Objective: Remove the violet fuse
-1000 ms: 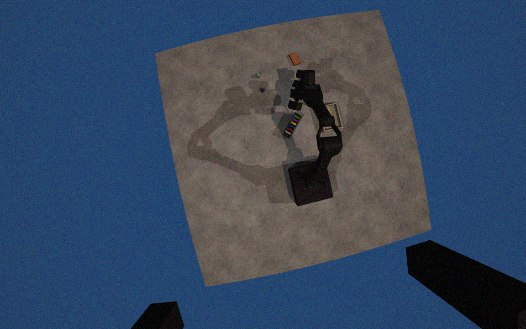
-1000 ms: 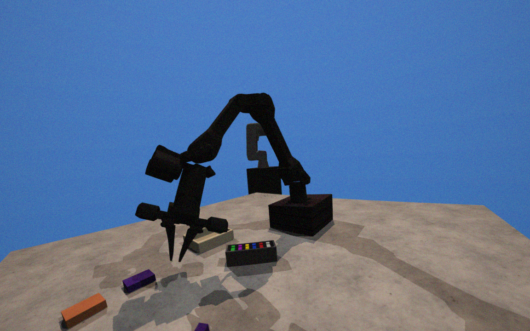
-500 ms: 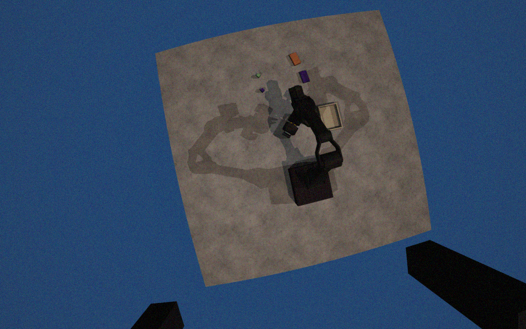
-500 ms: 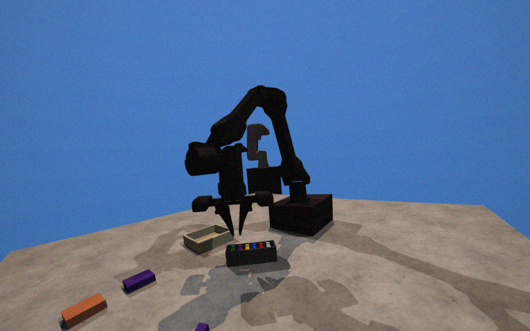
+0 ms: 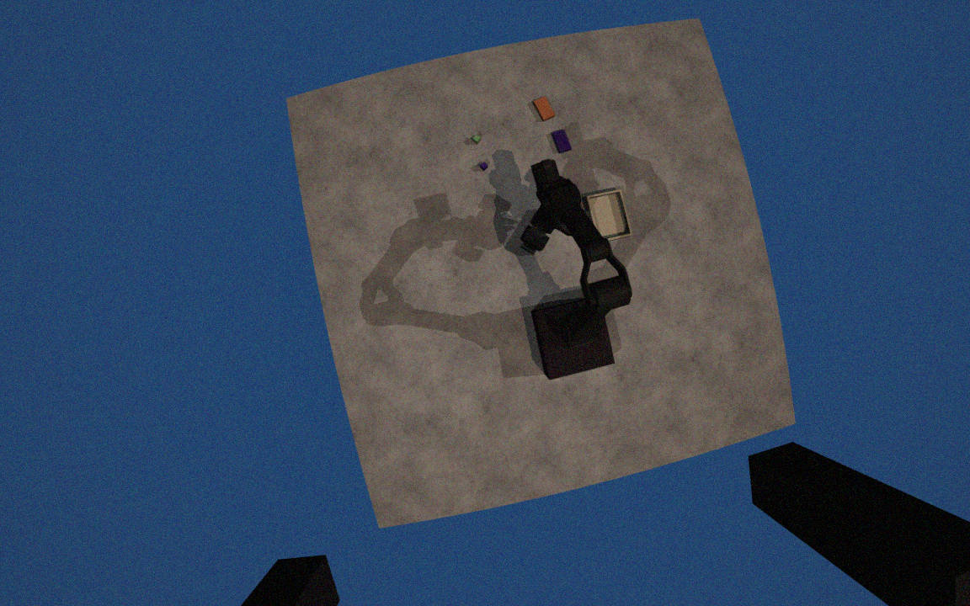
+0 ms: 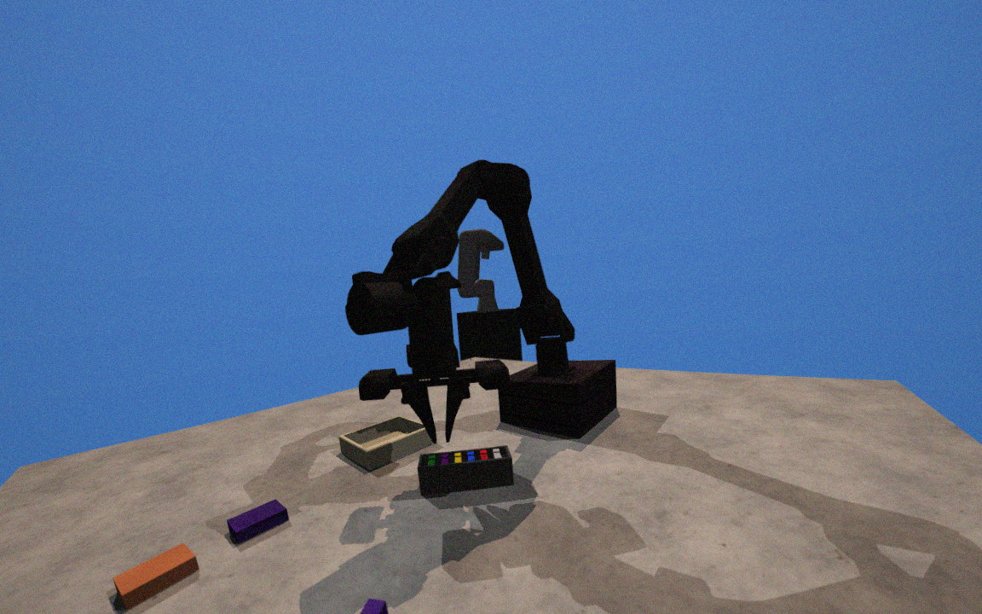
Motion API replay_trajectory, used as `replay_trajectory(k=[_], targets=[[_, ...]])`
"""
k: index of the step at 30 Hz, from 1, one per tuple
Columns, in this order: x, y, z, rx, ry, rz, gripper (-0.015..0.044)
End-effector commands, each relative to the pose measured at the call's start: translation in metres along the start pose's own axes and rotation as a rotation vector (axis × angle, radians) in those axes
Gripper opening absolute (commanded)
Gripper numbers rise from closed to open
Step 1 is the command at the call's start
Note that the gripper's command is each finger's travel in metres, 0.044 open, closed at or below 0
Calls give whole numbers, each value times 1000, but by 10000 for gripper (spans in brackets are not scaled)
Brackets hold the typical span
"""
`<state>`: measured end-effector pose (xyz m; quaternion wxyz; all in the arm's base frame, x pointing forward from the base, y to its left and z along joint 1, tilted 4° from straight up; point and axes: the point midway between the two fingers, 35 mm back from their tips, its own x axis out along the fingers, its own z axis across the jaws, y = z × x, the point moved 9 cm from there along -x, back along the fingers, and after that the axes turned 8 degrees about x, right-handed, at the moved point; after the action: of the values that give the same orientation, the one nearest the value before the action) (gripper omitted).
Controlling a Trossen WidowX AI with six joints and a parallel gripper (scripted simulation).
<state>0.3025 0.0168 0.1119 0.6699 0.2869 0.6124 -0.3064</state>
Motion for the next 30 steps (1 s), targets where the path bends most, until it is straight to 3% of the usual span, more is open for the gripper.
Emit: replay_trajectory(k=[1,30], targets=[[5,-1,0,4,-1,-7,65],[22,-2,-1,4,-1,-8,65]])
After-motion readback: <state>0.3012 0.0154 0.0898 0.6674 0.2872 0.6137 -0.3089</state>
